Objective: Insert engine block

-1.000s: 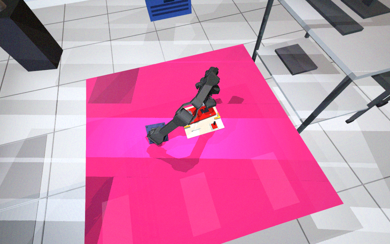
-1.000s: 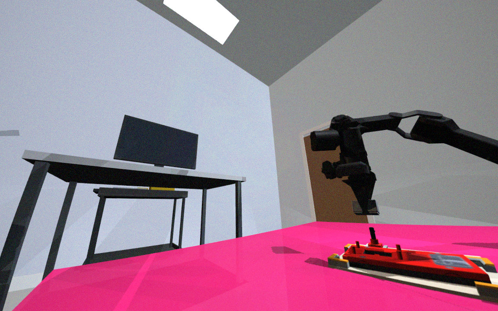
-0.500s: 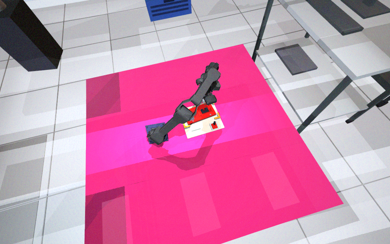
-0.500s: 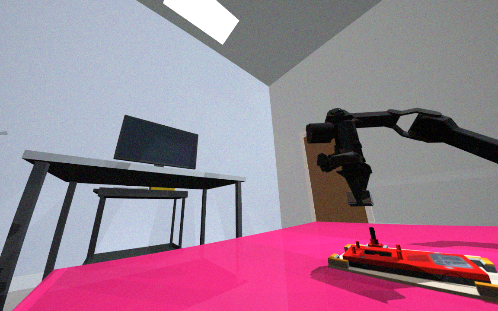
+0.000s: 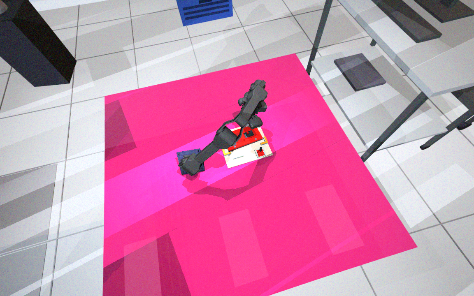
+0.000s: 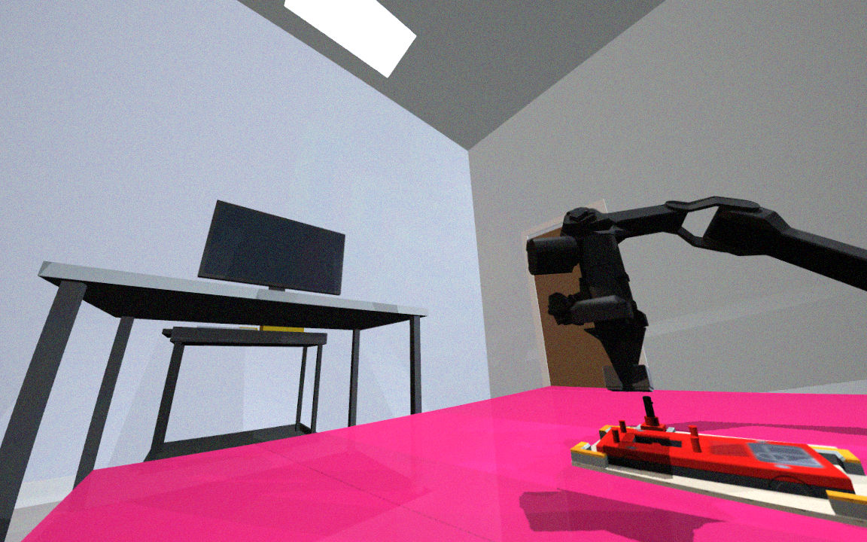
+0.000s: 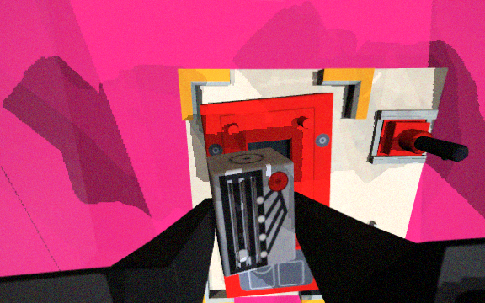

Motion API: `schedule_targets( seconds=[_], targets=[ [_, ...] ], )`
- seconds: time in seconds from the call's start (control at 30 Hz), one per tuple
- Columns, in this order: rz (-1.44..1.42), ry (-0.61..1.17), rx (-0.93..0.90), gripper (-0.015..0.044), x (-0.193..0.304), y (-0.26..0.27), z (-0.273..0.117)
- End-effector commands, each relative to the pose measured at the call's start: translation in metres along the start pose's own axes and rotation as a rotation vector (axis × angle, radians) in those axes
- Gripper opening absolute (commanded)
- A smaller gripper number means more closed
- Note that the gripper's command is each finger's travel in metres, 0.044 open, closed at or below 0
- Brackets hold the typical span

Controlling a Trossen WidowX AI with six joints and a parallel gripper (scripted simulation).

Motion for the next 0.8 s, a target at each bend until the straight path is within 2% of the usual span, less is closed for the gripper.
schedule_targets(
  seconds=[0.0, 0.77],
  targets=[
    [-0.001, -0.009, 0.001, 0.0000, 0.000, -0.003, 0.007],
    [0.000, -0.009, 0.003, 0.0000, 0.000, -0.003, 0.056]
  ],
)
Point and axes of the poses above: the point midway between the two fingers, 35 mm back from their tips, its own z axis out along the fingers, its own y axis across the jaws, x = y × z, the point moved 6 cm from there along -z, back along the fingers, and after that the axes turned 9 degrees about z, right-handed, at the moved point
